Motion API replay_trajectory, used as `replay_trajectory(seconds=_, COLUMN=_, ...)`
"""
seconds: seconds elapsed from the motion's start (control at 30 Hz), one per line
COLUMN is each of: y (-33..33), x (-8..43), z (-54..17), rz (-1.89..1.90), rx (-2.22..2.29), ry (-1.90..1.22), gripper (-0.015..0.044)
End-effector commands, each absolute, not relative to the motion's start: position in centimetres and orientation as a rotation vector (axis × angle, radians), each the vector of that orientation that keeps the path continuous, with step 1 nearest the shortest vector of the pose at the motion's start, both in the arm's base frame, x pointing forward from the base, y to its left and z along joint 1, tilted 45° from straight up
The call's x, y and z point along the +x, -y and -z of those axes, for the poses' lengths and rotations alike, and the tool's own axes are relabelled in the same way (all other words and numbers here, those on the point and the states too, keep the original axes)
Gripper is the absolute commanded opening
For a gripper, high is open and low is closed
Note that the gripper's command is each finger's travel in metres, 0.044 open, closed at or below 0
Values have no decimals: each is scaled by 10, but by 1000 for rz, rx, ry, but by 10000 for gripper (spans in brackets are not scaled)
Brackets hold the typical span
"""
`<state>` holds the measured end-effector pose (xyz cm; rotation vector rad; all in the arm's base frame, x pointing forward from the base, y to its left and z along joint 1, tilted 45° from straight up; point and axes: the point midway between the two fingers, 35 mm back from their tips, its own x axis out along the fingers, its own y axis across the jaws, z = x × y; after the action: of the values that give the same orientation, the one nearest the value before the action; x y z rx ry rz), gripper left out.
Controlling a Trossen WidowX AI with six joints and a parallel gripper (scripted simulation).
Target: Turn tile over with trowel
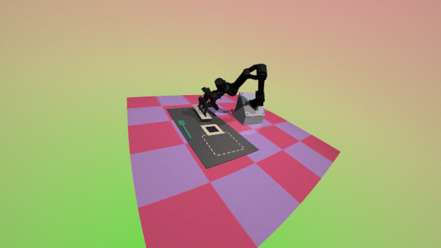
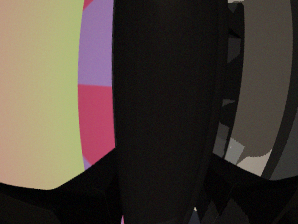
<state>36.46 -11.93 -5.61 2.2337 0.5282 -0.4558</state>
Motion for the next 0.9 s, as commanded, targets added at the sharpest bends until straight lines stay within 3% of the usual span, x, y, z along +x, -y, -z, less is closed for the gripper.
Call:
replay_trajectory(seconds=0.0, y=117, x=366, z=56, rz=446, rx=2222, ry=-520, gripper=0)
replay_trajectory(seconds=0.87, y=88, x=369, z=77, rz=446, rx=2225, ry=-520, gripper=0)
